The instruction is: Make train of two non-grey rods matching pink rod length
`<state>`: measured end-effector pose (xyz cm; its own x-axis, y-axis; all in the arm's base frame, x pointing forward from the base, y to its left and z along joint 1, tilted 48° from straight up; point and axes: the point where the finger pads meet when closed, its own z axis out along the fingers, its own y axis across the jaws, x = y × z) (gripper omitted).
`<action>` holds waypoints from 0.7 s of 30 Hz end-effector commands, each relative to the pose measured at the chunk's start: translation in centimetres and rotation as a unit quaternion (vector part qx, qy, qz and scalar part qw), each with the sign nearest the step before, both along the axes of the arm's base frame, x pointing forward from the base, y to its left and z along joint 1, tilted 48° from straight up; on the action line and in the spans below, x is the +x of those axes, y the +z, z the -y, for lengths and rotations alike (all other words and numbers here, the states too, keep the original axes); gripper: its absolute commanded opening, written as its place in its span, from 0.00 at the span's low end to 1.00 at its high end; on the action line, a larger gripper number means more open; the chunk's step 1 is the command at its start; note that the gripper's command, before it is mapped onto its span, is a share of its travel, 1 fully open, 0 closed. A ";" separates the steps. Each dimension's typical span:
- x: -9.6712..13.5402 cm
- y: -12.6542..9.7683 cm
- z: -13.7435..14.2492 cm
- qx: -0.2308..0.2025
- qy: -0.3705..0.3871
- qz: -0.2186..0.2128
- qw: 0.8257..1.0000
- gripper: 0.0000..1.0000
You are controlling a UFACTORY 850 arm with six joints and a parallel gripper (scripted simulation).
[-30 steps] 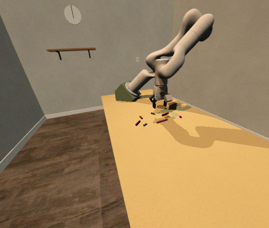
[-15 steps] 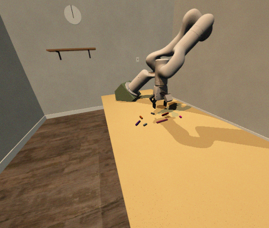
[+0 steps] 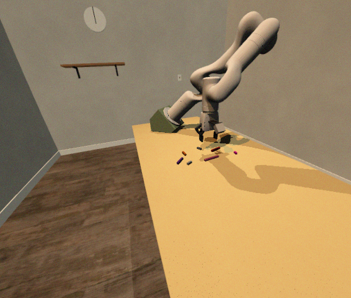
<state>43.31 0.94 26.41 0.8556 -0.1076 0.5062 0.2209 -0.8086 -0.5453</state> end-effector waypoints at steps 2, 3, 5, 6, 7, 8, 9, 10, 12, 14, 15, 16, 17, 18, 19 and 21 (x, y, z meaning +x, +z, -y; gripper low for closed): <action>0.0 0.0 0.0 0.000 0.000 0.000 1.000 1.00; 0.0 0.0 0.0 0.000 0.000 0.000 1.000 1.00; 0.0 0.0 0.0 0.000 0.000 0.001 1.000 1.00; 0.0 0.0 0.0 0.000 0.000 0.001 1.000 1.00; 0.0 0.0 0.0 -0.001 0.001 0.002 1.000 1.00; 0.0 0.0 0.0 -0.002 0.003 0.003 1.000 1.00; 0.0 0.0 0.0 -0.004 0.005 0.005 1.000 1.00; 0.0 0.0 0.0 -0.007 0.009 0.009 1.000 1.00; 0.0 0.0 0.0 -0.011 0.015 0.013 1.000 1.00; 0.0 0.0 0.0 -0.015 0.021 0.019 0.999 1.00; 0.0 0.0 0.0 -0.021 0.029 0.026 0.999 1.00; 0.0 0.0 0.0 -0.028 0.039 0.034 0.998 1.00; 0.0 0.0 0.0 -0.035 0.050 0.044 0.997 1.00; 0.0 0.0 0.0 -0.044 0.063 0.055 0.996 1.00; 0.0 0.0 0.0 -0.054 0.077 0.068 0.993 1.00; 0.0 0.0 0.0 -0.065 0.092 0.080 0.990 1.00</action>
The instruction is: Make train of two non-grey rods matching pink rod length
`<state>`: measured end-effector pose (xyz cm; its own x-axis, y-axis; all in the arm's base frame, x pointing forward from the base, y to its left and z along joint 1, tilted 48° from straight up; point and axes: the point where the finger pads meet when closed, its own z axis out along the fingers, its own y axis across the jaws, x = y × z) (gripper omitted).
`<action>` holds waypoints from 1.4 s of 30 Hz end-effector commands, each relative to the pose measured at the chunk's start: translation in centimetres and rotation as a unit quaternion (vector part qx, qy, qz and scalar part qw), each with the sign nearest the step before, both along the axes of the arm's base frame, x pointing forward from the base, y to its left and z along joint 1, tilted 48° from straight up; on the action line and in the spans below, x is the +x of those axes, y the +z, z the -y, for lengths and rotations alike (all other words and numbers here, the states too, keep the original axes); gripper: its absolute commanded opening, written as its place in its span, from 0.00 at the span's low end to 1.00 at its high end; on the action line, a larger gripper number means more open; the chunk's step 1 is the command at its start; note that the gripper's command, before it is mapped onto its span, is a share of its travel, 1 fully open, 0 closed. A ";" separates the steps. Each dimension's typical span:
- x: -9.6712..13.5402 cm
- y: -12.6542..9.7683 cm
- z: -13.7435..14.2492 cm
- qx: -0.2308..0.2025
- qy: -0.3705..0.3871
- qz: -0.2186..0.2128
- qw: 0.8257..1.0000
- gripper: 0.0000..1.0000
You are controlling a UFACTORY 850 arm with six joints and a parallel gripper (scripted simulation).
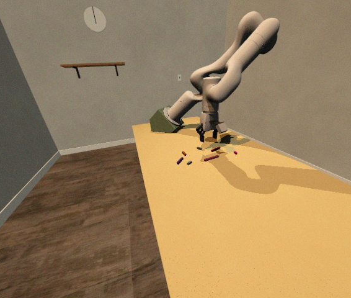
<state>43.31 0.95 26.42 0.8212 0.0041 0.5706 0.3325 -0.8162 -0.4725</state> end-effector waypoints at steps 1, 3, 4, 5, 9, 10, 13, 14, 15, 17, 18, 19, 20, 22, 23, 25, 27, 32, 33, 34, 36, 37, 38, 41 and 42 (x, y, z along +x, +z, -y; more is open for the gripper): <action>0.0 0.0 0.0 -0.038 0.055 0.051 0.996 1.00; 0.0 0.0 0.0 -0.050 0.072 0.066 0.994 1.00; 0.0 0.0 0.0 -0.056 0.081 0.073 0.992 1.00; 0.0 0.0 0.0 -0.062 0.089 0.081 0.991 1.00; 0.0 0.0 0.0 -0.074 0.106 0.095 0.987 1.00; 0.0 0.0 0.0 -0.089 0.128 0.114 0.981 1.00; 0.0 0.0 0.0 -0.106 0.152 0.135 0.973 1.00; 0.0 0.0 0.0 -0.112 0.160 0.142 0.970 1.00; 0.0 0.0 0.0 -0.117 0.169 0.149 0.967 1.00; 0.0 0.0 0.0 -0.129 0.185 0.163 0.960 1.00; 0.0 0.0 0.0 -0.135 0.193 0.171 0.957 1.00; 0.0 0.1 0.0 -0.140 0.202 0.178 0.953 1.00; 0.0 0.1 0.0 -0.146 0.210 0.185 0.949 1.00; 0.0 0.1 0.0 -0.157 0.226 0.198 0.941 1.00; 0.0 0.1 0.0 -0.163 0.234 0.205 0.936 1.00; 0.0 0.1 0.0 -0.168 0.242 0.212 0.932 1.00; 0.0 0.1 0.0 -0.184 0.265 0.232 0.918 1.00; 0.0 0.1 0.0 -0.209 0.301 0.263 0.893 1.00; 0.0 0.1 0.0 -0.215 0.308 0.269 0.887 1.00; 0.0 0.1 0.0 -0.220 0.316 0.276 0.881 1.00; 0.0 0.1 0.0 -0.230 0.331 0.289 0.868 1.00; 0.0 0.1 0.0 -0.235 0.338 0.295 0.862 1.00; 0.0 0.1 0.0 -0.241 0.346 0.301 0.856 1.00; 0.0 0.1 0.0 -0.256 0.367 0.320 0.835 1.00; 0.0 0.1 0.0 -0.256 0.367 0.320 0.835 1.00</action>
